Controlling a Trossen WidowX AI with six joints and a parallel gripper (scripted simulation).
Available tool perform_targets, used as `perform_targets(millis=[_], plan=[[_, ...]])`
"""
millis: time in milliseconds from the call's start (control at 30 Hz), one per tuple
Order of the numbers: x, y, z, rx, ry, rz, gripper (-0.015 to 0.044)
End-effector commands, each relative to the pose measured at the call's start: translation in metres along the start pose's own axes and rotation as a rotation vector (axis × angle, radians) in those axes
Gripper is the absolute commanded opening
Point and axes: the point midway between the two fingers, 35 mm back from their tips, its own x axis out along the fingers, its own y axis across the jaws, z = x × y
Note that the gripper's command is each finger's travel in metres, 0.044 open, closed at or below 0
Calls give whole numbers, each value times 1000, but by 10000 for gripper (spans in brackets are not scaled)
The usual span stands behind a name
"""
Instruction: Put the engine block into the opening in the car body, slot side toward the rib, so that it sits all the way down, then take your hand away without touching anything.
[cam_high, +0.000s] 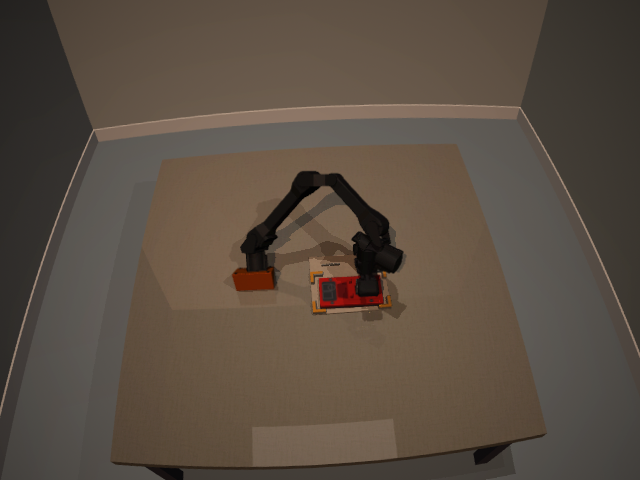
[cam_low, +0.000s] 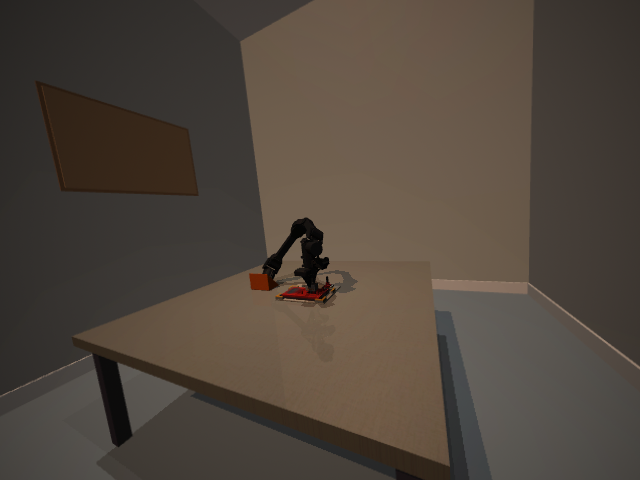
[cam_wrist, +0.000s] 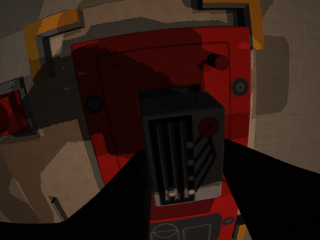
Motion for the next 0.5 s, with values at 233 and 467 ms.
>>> perform_targets(millis=[233, 467], plan=[[2, 1, -1, 4, 0, 2, 158], [4, 1, -1, 4, 0, 2, 158]])
